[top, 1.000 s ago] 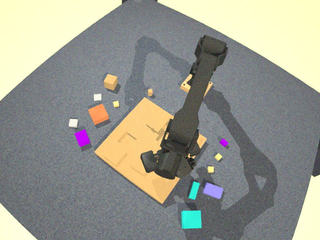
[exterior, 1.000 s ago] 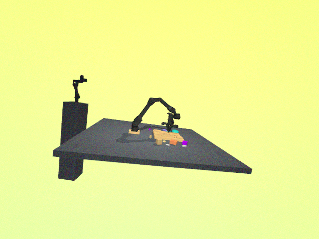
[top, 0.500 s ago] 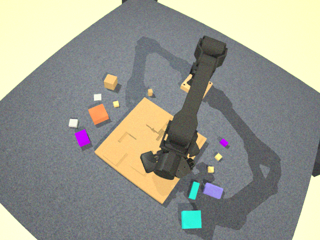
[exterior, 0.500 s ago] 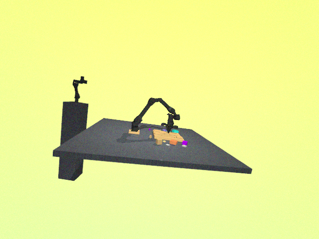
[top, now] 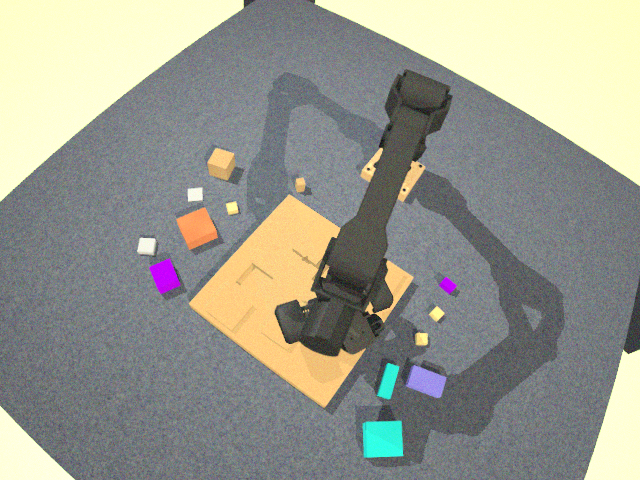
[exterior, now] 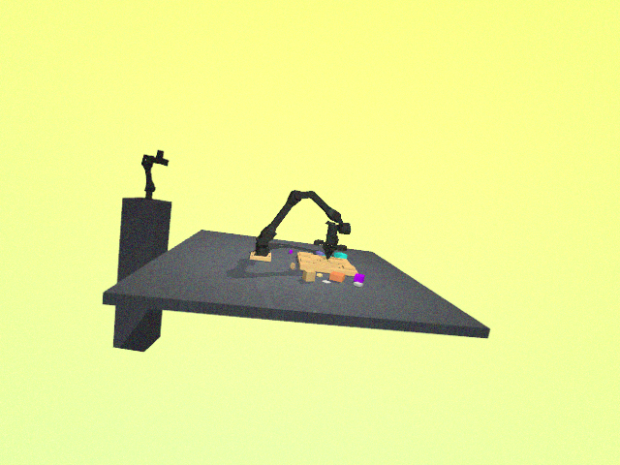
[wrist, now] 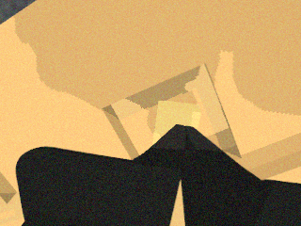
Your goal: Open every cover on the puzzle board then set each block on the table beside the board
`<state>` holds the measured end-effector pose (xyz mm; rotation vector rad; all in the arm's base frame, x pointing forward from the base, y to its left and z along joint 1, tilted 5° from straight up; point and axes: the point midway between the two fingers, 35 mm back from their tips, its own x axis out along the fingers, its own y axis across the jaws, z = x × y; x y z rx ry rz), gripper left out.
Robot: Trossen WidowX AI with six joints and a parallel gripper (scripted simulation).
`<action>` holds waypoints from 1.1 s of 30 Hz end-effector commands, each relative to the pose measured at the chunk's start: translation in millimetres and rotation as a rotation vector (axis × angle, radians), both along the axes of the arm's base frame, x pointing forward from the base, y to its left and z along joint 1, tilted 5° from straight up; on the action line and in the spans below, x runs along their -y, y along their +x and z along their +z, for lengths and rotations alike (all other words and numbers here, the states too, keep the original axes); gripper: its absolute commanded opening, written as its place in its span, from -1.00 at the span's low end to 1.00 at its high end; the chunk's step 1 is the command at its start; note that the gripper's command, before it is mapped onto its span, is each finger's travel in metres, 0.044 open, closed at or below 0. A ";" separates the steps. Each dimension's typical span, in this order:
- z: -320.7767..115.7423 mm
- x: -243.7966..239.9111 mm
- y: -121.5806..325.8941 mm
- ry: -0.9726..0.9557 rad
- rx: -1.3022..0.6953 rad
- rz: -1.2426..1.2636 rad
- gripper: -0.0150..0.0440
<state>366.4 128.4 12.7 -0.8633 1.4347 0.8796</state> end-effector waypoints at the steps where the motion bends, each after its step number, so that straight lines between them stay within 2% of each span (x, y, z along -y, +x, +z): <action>1: -1.7 1.1 -1.3 -0.001 -0.004 0.002 -0.49; 5: -1.6 1.1 -1.3 -0.002 -0.004 -0.030 -0.49; 8: -0.3 0.6 -1.3 -0.008 -0.002 -0.164 -0.49; 23: 12.8 -3.9 -2.0 -0.066 0.018 -1.510 -0.49; 33: 13.3 -4.1 -2.1 -0.068 0.019 -1.568 -0.49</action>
